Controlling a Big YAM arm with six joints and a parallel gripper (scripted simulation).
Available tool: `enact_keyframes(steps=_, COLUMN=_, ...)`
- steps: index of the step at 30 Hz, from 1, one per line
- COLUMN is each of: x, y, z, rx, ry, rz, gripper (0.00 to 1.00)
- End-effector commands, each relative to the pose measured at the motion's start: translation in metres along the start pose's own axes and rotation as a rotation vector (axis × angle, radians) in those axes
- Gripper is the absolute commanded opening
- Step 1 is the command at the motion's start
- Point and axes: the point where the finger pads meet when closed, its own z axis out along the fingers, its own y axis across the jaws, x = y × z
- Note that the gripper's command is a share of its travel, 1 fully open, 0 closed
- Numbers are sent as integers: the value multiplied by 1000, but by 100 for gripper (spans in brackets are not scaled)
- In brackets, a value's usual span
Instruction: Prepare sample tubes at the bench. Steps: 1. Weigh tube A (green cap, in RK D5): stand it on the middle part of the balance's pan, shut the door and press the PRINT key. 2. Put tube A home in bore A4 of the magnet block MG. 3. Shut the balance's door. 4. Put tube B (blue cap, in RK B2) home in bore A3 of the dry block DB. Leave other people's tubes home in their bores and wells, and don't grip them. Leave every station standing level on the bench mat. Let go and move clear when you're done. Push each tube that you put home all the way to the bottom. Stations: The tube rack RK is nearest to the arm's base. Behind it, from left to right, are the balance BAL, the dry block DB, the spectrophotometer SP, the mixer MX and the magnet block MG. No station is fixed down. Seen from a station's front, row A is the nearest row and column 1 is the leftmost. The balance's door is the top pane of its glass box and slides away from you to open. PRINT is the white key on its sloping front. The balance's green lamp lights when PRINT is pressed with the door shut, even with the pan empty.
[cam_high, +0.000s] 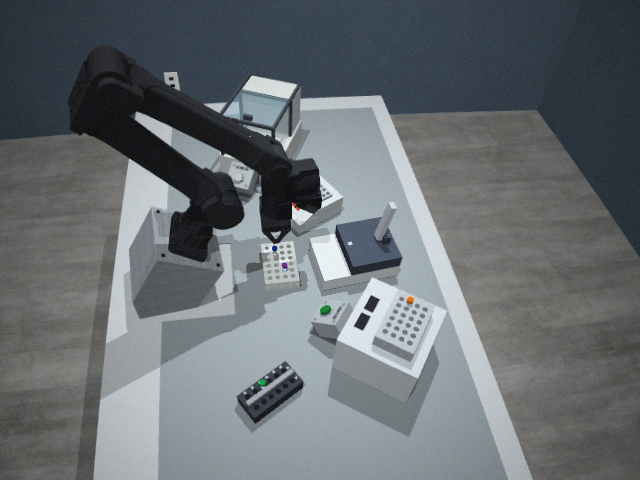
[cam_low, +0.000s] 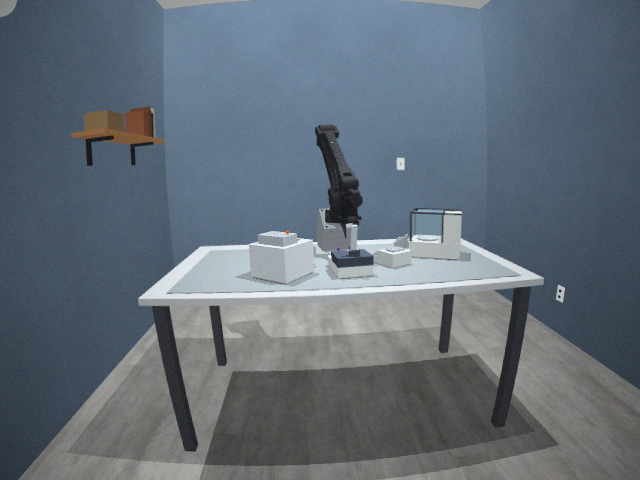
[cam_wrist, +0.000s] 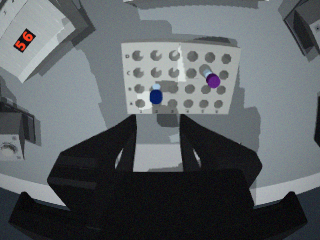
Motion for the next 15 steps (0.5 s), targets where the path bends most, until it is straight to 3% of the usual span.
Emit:
enact_keyframes(steps=1, x=-1, y=0, z=5, rx=3, ry=3, rz=5, gripper=36)
enact_keyframes(steps=2, x=-1, y=0, z=5, rx=3, ry=3, rz=5, gripper=36)
enact_keyframes(steps=3, x=-16, y=3, z=-2, rx=-3, ry=-27, rz=6, gripper=36)
enact_keyframes(steps=5, x=-1, y=-1, z=10, rx=6, ry=3, rz=5, gripper=36)
enact_keyframes(steps=11, x=-8, y=-1, z=17, rx=4, ry=-11, rz=0, gripper=36)
enact_keyframes(steps=15, x=0, y=-2, z=27, rx=5, ry=4, rz=-1, gripper=36)
